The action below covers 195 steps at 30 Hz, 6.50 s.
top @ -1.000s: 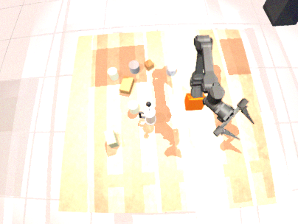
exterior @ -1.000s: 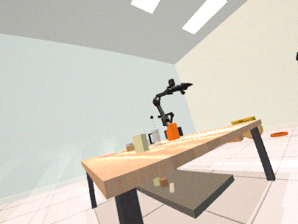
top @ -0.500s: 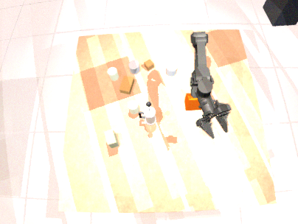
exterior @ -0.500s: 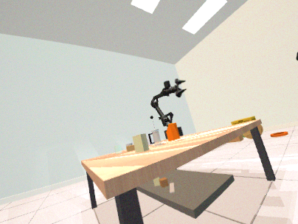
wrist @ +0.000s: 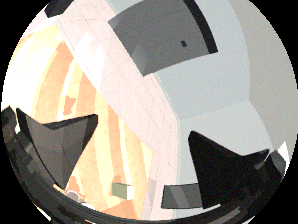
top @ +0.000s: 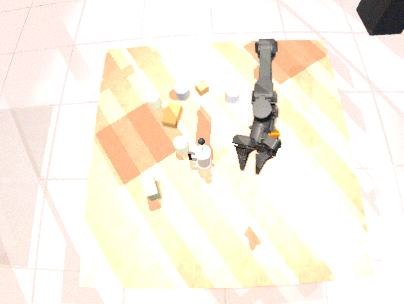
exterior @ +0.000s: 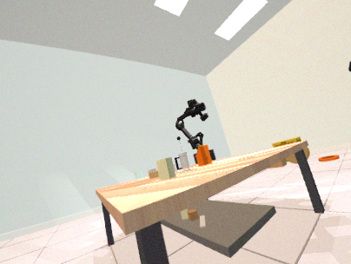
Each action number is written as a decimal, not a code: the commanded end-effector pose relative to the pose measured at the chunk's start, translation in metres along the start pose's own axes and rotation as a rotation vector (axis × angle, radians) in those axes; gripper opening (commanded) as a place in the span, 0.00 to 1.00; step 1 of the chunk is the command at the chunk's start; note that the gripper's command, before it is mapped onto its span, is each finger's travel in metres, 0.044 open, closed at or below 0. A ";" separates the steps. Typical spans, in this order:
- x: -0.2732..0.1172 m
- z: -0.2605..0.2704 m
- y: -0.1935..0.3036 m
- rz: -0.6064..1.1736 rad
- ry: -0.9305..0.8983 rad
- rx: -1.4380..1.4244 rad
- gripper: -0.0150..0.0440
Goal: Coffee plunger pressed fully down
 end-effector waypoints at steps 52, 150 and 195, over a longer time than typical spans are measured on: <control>-0.028 0.050 0.181 0.617 0.768 1.288 1.00; 0.029 0.098 0.255 0.618 0.773 1.282 0.44; 0.038 0.089 0.259 0.618 0.774 1.283 0.44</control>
Point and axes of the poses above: the point midway between the two fingers, 35 mm back from their tips, its own x axis out along the fingers, its own z axis across the jaws, y = z × x, the point moved 9 cm from there along -x, back along the fingers, and after that the axes turned 2 degrees about x, right-handed, at the moved point
